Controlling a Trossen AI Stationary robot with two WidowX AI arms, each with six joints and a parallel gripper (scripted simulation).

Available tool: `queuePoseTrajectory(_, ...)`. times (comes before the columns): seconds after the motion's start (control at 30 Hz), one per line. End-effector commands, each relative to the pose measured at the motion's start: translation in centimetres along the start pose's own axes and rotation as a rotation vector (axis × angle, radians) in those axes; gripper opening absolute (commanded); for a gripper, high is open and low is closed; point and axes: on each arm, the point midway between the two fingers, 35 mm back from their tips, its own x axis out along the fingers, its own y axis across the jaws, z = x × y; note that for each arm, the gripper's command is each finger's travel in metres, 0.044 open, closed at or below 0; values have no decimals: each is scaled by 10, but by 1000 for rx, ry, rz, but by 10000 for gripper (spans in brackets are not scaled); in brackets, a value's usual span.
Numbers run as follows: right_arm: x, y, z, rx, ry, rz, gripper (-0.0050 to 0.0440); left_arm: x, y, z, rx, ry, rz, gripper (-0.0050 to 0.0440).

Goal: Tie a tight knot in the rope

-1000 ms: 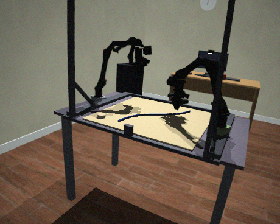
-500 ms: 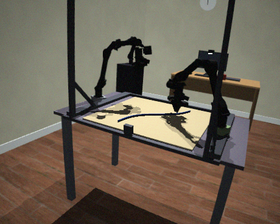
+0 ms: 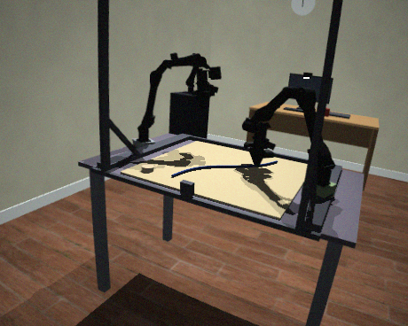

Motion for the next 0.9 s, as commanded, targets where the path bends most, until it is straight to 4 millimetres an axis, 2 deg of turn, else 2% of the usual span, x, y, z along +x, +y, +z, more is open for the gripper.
queuePoseTrajectory(0.0,-6,4,-1,-2,9,21,100,-7,-1,-1,-1,-19,-12,100)
queuePoseTrajectory(0.2,-6,4,-1,-2,9,21,100,-7,-1,-1,-1,-19,-12,100)
queuePoseTrajectory(0.27,-6,4,-1,-2,9,21,52,-7,-1,-1,-1,-19,-12,100)
queuePoseTrajectory(0.3,-6,4,-1,-2,9,21,45,-7,-1,-1,-1,-19,-12,100)
queuePoseTrajectory(0.87,-6,4,-1,-2,9,21,45,-7,-1,-1,-1,-19,-12,100)
